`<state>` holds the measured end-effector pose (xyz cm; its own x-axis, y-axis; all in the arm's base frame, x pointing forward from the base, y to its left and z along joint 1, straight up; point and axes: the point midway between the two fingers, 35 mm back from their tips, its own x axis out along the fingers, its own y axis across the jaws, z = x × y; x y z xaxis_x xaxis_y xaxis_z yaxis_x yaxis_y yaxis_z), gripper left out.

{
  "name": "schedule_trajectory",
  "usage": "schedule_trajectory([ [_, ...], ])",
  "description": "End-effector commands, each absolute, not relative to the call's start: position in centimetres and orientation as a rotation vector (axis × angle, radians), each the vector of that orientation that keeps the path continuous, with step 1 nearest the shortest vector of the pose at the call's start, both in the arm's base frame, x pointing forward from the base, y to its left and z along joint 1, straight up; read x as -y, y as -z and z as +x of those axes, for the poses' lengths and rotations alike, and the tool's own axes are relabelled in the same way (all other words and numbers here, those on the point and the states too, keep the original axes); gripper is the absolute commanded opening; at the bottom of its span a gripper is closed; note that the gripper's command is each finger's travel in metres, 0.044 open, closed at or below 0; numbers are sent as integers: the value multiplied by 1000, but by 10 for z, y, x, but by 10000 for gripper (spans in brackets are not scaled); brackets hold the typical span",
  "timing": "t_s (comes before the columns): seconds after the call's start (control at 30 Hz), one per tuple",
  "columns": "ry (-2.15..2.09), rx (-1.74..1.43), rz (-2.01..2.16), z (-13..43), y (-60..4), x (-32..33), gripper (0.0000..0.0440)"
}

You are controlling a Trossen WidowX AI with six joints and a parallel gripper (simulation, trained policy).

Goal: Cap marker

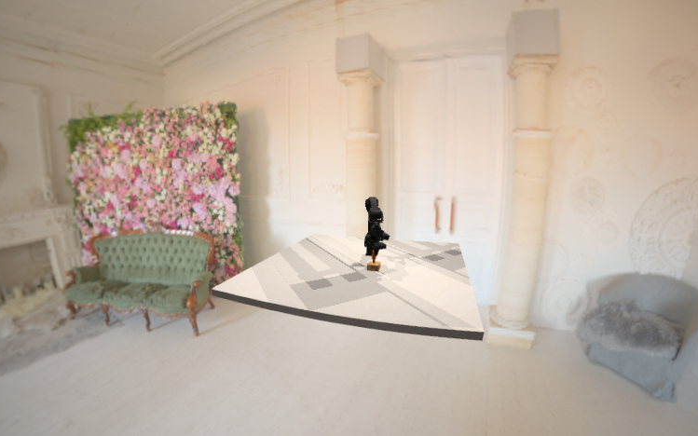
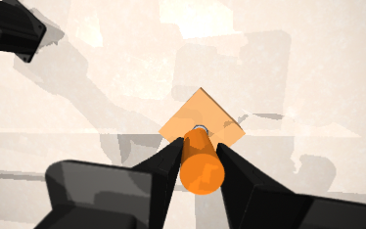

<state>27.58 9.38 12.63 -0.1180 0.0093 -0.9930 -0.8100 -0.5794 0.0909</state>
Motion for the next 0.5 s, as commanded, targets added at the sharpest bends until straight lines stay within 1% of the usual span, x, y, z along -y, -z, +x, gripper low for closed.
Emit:
schedule_trajectory([
  [0.0, -1818, -925, -1543, 271, -107, -92, 9],
  [0.4, -1825, -919, -1549, 271, -105, -92, 21],
  [0.47, -1829, -921, -1551, 271, -103, -92, 73],
])
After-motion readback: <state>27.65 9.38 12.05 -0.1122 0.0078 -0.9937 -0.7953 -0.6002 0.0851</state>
